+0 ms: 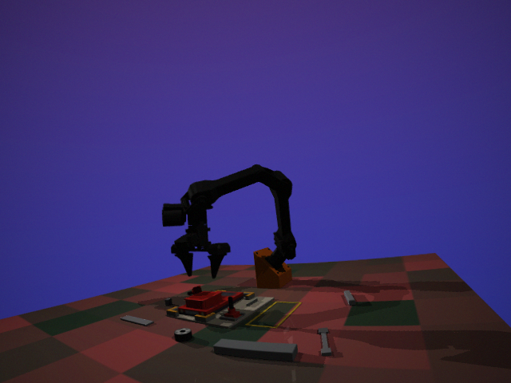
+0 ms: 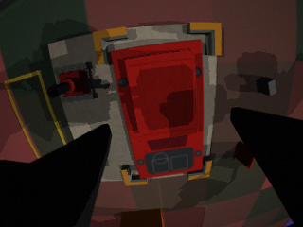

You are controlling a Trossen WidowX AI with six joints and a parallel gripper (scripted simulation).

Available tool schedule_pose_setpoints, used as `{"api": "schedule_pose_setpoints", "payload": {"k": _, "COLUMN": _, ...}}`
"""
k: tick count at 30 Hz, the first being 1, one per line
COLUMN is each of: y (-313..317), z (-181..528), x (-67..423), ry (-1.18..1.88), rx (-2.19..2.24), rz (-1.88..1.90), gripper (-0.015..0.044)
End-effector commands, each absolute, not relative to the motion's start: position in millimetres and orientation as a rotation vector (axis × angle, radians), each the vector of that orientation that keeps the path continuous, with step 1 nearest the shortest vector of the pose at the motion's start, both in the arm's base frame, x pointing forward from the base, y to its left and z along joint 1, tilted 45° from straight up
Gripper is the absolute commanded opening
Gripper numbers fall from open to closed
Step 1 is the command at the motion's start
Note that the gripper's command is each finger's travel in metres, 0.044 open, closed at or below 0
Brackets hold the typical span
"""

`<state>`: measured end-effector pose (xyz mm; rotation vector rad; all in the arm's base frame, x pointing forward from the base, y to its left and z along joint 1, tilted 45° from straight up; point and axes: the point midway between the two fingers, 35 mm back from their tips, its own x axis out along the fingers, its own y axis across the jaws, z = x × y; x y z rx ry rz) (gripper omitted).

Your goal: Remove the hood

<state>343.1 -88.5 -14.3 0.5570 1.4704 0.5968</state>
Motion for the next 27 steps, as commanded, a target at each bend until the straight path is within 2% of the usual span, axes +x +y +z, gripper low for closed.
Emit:
{"api": "schedule_pose_setpoints", "payload": {"k": 1, "y": -90, "z": -19, "x": 342, "ry": 1.478, "rx": 0.576, "rz": 0.630, "gripper": 0.0440}}
{"api": "schedule_pose_setpoints", "payload": {"k": 27, "y": -77, "z": -33, "x": 343, "ry": 1.478, "rx": 0.576, "rz": 0.630, "gripper": 0.0440}}
